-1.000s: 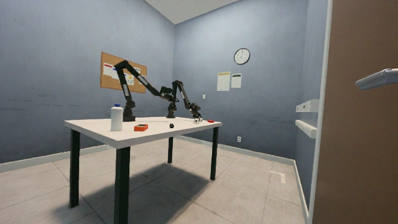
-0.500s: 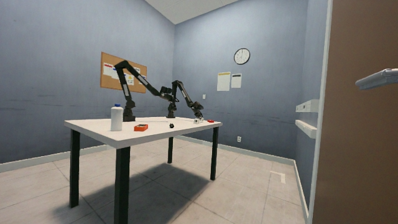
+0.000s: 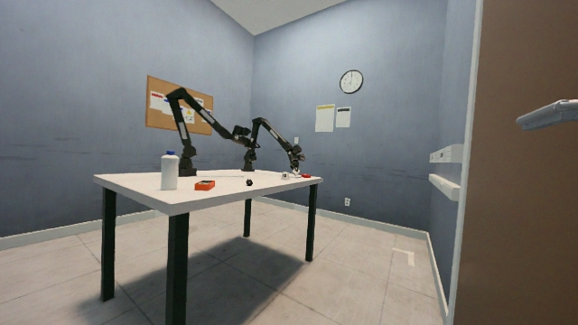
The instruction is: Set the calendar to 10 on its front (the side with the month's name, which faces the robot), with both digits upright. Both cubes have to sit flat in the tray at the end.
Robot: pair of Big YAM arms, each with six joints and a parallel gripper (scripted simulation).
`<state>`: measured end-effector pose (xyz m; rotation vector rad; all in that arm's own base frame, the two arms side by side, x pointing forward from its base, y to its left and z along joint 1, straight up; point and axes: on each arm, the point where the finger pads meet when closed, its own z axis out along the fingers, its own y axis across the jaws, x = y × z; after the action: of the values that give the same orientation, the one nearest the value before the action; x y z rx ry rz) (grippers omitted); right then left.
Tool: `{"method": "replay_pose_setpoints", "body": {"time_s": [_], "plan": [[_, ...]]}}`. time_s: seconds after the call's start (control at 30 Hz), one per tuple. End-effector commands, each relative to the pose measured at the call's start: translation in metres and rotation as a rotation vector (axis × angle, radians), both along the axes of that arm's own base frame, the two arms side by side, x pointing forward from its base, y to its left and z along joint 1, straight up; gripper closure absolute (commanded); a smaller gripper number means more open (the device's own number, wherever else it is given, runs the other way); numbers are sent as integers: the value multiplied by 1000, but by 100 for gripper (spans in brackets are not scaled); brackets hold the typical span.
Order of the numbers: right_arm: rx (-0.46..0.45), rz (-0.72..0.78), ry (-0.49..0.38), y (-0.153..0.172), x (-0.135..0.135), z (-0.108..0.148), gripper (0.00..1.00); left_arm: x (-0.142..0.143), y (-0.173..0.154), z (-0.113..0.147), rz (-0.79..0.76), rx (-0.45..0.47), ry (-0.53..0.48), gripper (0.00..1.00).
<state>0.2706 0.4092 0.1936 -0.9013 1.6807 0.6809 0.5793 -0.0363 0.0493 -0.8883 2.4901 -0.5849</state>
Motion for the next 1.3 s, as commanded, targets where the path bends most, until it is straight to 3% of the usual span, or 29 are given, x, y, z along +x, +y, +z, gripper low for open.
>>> {"method": "replay_pose_setpoints", "body": {"time_s": [0.0, 0.3, 0.37, 0.6, 0.73, 0.93, 1.27], "plan": [[5, 3, -5, 2, 0, 4, 0, 20, 9, 10, 163, -134, 113, 60], [5, 3, -5, 2, 0, 4, 0, 1, 15, 5, 408, -358, 449, 60], [5, 3, -5, 2, 0, 4, 0, 1, 15, 5, 408, -358, 449, 60], [5, 3, -5, 2, 0, 4, 0, -18, 22, 11, 624, -503, 724, 60], [5, 3, -5, 2, 0, 4, 0, -45, 15, -14, 632, -542, 860, 60], [5, 3, -5, 2, 0, 4, 0, -53, 5, -22, 620, -562, 904, 60], [5, 3, -5, 2, 0, 4, 0, -39, 6, -5, 617, -570, 861, 60]]}}
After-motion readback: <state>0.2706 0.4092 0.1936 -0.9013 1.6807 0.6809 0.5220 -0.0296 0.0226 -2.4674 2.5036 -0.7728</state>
